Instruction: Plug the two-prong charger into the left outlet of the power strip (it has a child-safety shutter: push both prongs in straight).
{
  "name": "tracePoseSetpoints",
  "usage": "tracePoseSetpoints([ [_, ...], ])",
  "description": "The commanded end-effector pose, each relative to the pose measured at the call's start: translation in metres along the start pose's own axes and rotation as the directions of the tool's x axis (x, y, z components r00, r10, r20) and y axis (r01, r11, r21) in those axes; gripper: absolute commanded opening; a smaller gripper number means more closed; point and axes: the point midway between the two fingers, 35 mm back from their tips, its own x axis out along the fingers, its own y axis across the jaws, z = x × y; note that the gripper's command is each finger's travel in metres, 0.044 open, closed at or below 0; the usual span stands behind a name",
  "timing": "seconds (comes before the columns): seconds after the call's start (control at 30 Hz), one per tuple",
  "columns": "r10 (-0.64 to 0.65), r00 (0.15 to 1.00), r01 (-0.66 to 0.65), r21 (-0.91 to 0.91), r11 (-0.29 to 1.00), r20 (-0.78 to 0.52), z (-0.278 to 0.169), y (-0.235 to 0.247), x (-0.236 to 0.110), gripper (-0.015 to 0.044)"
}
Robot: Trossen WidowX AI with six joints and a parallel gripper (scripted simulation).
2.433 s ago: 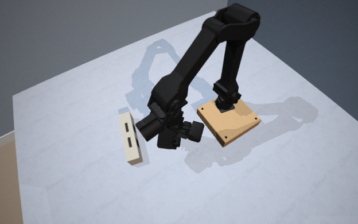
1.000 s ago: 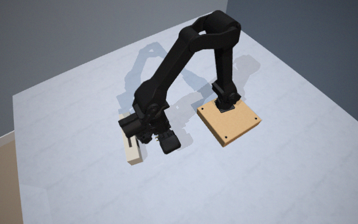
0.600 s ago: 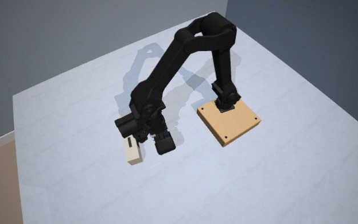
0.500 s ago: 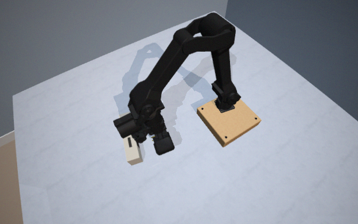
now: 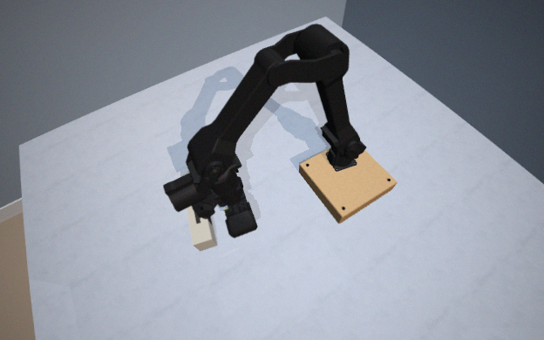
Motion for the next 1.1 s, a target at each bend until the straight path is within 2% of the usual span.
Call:
tracePoseSetpoints([
  [0.0, 0.005, 1.0, -0.005, 0.014, 1.0, 0.001, 0.006, 0.0, -0.001, 0.0],
  [1.07, 0.006, 1.0, -0.006, 0.042, 0.999, 0.002, 0.029, -0.001, -0.002, 0.0],
])
